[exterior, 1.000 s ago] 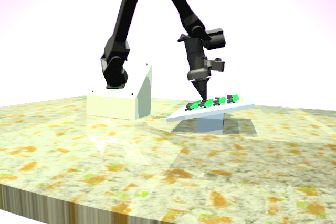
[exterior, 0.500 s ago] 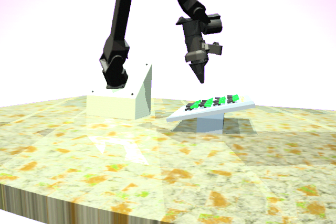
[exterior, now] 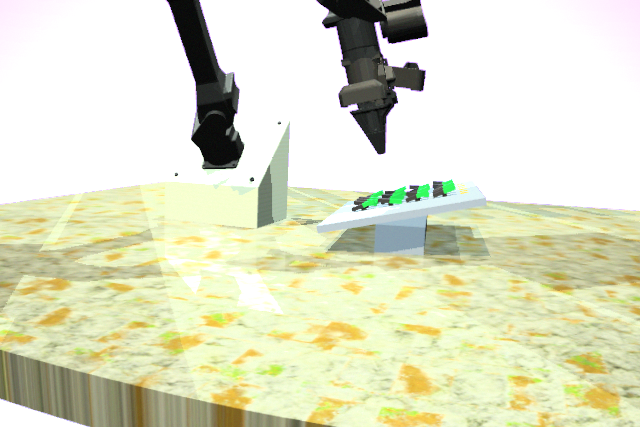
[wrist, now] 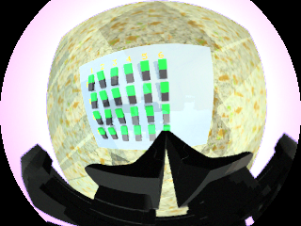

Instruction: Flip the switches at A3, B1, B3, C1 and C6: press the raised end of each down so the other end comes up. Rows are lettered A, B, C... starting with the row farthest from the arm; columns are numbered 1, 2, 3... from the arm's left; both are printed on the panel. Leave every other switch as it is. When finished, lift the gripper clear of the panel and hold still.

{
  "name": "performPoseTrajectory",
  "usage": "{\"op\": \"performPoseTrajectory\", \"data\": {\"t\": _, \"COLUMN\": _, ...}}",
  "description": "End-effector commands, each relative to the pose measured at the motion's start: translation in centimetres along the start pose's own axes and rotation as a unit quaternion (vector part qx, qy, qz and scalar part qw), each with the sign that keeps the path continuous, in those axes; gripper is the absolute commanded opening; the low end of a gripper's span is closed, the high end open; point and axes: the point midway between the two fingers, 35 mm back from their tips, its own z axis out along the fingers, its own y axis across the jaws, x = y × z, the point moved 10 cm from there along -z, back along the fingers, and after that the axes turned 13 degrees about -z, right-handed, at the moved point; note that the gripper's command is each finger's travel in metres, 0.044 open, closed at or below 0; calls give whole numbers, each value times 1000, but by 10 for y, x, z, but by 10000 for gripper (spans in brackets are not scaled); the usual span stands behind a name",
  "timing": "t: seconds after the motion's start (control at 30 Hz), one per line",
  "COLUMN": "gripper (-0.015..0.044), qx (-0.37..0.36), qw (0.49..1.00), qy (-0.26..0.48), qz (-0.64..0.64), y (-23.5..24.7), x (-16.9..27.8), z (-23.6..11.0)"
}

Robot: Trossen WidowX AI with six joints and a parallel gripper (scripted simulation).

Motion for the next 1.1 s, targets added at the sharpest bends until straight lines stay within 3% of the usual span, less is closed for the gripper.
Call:
{"op": "performPoseTrajectory", "data": {"t": 0.0, "gripper": 0, "qx": 1, "qw": 1000, "qy": 6, "qz": -16, "y": -7, "x": 8, "z": 2}}
{"op": "performPoseTrajectory", "data": {"t": 0.1, "gripper": 0, "qx": 1, "qw": 1000, "qy": 5, "qz": -16, "y": -7, "x": 9, "z": 4}}
{"op": "performPoseTrajectory", "data": {"t": 0.27, "gripper": 0, "qx": 5, "qw": 1000, "qy": -7, "qz": -16, "y": -6, "x": 12, "z": 36}}
{"op": "performPoseTrajectory", "data": {"t": 1.07, "gripper": 0, "qx": 5, "qw": 1000, "qy": -7, "qz": -16, "y": -6, "x": 13, "z": 61}}
